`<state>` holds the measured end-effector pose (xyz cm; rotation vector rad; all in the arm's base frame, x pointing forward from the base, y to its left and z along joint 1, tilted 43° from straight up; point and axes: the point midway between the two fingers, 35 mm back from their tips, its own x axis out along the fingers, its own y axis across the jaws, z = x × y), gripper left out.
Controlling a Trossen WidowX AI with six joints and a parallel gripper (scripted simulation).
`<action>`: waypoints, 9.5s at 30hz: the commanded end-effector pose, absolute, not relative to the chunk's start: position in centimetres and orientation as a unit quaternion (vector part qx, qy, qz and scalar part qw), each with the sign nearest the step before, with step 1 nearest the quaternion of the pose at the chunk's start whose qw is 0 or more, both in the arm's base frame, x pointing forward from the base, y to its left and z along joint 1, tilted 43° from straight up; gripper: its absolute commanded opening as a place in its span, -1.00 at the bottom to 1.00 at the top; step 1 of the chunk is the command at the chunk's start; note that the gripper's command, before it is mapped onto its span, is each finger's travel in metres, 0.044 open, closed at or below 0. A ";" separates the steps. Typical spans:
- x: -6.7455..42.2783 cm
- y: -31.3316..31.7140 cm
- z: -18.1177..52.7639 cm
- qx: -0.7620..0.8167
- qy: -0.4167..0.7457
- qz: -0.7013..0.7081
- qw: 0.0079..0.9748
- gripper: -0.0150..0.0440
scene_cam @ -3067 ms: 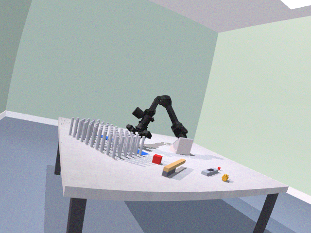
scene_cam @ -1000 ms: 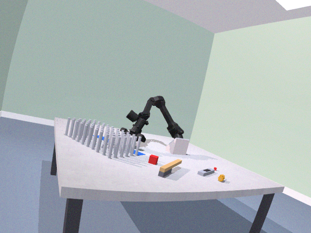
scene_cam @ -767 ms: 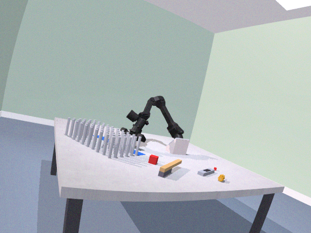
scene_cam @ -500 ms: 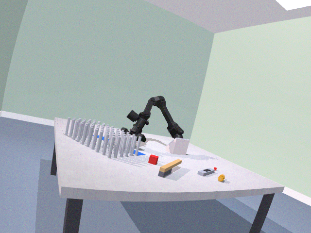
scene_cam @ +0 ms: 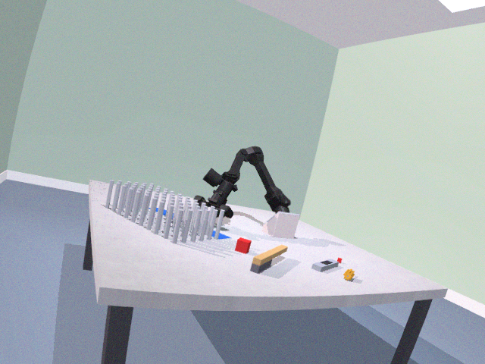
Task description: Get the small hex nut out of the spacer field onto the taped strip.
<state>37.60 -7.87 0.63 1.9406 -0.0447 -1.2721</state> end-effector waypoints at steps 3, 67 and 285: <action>37.2 -7.9 0.6 0.766 -0.012 -0.503 0.400 -0.49; 33.5 -8.8 1.8 0.765 -0.012 -0.504 0.400 -0.49; 23.4 -7.7 9.7 0.764 -0.007 -0.512 0.392 -0.49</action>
